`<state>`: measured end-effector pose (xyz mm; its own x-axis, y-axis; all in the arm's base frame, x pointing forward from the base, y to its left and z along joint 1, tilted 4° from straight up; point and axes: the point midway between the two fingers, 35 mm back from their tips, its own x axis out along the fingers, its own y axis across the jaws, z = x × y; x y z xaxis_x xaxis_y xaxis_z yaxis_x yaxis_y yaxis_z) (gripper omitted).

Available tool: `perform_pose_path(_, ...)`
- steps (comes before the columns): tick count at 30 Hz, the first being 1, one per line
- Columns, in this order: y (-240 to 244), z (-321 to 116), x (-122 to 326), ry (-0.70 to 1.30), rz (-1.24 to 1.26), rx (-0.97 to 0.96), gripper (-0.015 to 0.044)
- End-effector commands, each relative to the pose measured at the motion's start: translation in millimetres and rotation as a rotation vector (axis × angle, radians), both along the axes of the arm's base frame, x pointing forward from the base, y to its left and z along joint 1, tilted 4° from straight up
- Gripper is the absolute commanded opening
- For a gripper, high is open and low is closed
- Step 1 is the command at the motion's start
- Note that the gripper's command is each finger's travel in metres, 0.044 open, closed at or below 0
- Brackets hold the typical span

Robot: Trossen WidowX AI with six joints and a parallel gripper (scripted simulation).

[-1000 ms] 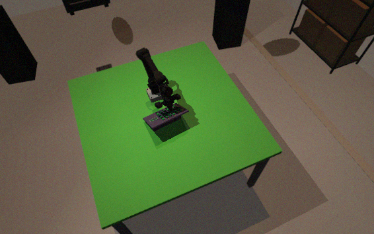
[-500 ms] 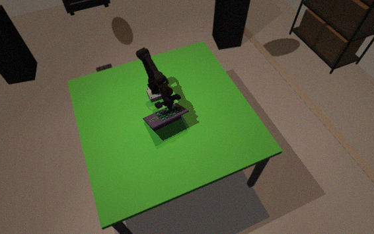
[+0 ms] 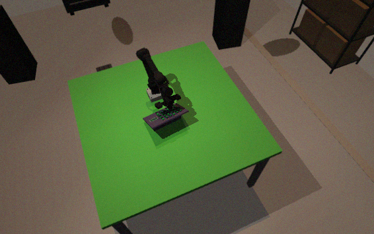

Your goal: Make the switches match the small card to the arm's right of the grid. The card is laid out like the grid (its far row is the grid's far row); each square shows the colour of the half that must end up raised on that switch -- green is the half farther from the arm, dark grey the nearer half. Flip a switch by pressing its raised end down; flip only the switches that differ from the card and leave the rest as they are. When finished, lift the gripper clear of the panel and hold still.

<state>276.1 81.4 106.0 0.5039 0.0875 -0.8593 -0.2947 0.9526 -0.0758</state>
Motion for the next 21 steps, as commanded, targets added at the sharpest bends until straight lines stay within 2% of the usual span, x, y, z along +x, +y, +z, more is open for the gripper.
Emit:
perform_pose_path(1, 0.8, -1.2, 0.2, 0.003, 0.005, 0.003, 0.0000)
perform_pose_path(21, 1.1, -3.5, 1.6, 0.003, 0.005, 0.003, 0.0000)
